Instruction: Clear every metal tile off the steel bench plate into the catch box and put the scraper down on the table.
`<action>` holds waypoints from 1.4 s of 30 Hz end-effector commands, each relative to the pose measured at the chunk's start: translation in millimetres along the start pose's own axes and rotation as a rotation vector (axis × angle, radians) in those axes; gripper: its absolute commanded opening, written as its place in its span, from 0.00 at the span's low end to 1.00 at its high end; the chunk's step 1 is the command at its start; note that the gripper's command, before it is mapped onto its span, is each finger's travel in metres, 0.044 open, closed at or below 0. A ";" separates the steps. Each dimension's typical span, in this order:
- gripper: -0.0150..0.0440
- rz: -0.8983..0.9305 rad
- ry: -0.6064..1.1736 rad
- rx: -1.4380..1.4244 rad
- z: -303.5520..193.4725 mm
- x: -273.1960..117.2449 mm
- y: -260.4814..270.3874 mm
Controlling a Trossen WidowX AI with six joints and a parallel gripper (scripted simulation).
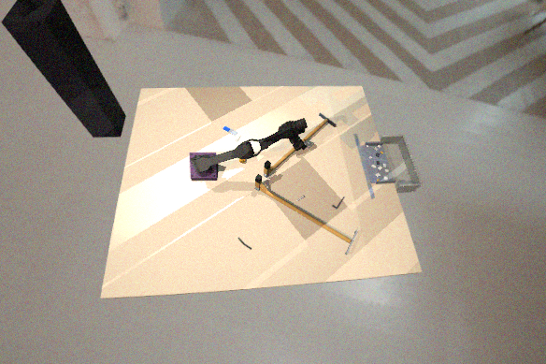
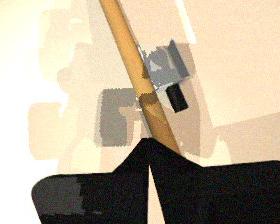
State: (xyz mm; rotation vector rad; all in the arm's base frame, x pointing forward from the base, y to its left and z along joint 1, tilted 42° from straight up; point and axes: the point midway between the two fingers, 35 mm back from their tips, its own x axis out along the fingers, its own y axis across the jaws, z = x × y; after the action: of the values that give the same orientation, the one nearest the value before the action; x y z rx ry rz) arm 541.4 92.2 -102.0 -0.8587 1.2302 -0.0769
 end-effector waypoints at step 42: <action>0.25 -0.012 -0.006 0.022 18.7 -80.9 31.7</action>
State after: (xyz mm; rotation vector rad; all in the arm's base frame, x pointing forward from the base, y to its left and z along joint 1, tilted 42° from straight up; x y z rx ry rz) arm 514.6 168.2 -49.1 -0.8393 1.2136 -0.0938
